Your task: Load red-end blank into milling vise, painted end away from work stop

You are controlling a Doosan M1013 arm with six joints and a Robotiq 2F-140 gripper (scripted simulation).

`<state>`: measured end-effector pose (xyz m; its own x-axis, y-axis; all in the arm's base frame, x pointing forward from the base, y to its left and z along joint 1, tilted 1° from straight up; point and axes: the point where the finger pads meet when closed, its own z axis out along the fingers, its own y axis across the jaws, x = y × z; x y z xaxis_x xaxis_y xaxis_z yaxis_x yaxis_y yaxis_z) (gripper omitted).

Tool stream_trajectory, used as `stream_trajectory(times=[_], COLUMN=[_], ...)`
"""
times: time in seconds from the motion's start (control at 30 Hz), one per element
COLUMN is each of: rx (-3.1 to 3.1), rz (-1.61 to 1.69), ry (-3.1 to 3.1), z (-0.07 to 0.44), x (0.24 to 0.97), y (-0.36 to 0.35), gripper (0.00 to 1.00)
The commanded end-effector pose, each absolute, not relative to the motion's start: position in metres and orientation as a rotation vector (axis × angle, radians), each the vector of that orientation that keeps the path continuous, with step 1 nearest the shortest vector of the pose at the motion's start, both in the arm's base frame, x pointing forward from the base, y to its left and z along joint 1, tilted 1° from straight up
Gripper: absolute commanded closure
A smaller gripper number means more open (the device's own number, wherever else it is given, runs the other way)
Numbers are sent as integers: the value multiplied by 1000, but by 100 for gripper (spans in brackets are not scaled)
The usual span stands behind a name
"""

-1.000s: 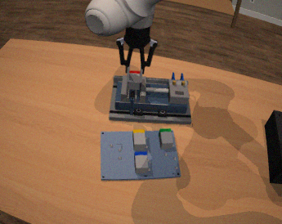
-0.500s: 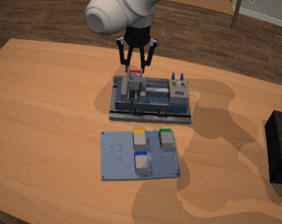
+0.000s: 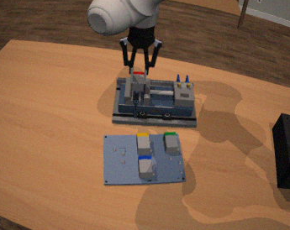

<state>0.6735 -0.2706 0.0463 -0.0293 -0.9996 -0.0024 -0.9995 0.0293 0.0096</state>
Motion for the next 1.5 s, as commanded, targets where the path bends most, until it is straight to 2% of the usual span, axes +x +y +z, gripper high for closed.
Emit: stream_trajectory(times=[0.0, 1.47], rx=[2185, 2185], rz=[-13, -13], ry=[-2250, -2250], z=[46, 42], x=[673, 673], y=[-271, -271], gripper=[100, 100])
